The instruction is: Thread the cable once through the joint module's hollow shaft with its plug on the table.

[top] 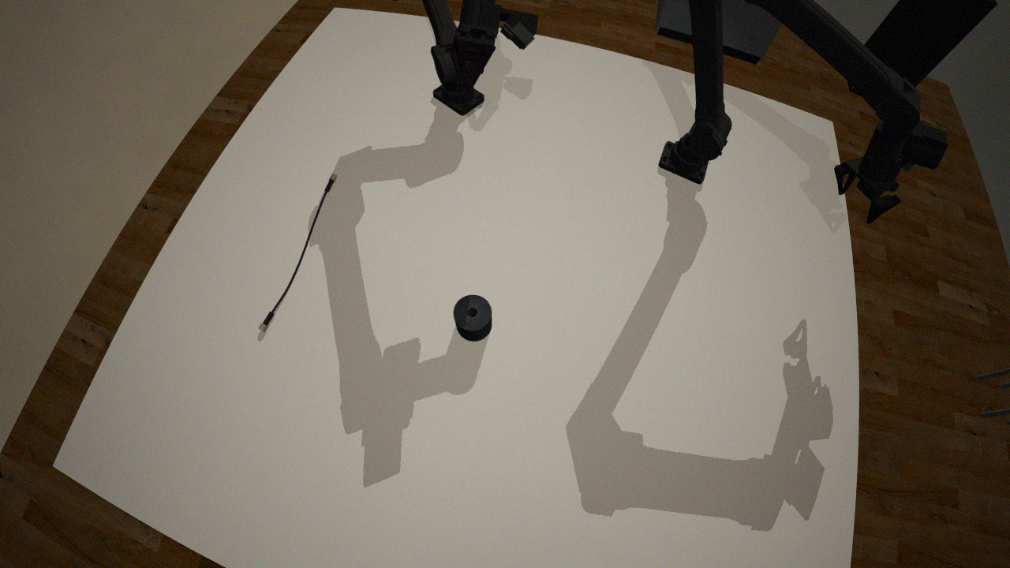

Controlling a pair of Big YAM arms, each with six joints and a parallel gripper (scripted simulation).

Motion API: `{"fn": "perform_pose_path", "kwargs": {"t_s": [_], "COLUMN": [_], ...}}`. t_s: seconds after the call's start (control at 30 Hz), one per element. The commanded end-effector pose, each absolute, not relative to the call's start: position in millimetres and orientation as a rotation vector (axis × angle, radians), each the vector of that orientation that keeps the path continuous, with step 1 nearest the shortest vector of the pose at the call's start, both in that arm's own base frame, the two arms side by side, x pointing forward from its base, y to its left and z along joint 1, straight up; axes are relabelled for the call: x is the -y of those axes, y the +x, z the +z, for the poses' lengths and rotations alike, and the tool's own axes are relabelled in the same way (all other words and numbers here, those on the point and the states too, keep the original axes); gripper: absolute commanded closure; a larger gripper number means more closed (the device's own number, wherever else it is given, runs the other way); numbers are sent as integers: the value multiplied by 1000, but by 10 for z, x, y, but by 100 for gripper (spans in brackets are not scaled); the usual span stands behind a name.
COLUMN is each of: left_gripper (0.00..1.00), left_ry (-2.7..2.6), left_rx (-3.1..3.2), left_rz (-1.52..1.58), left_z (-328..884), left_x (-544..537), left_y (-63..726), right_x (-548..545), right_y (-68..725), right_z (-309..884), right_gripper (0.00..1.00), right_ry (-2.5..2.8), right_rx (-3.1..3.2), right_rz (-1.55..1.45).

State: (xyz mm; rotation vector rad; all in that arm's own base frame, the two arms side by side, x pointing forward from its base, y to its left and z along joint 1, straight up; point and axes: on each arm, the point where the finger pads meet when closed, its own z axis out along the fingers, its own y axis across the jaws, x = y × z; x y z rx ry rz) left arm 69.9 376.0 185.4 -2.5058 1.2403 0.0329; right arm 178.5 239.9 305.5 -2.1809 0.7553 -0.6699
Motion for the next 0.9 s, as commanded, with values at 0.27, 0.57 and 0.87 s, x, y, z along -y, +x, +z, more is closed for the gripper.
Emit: {"fn": "perform_pose_path", "kwargs": {"t_s": [0.27,0.57,0.87], "left_gripper": [0,0,0], "left_ry": [-2497,-2477,-2477], "left_rx": [-1237,-1228,-1228], "left_rz": [37,47,47], "left_z": [1893,1996,1996], "left_x": [-3779,-3858,-3858], "left_y": [702,713,713], "right_x": [-2405,-2434,-2434], "right_y": [1788,1800,1800], "right_z": [3094,3275,3275], "right_gripper": [59,59,4], "right_ry": [-2173,-2136,-2136], "right_rx": [-755,-754,-754], "right_rz": [-669,-666,-666]}}
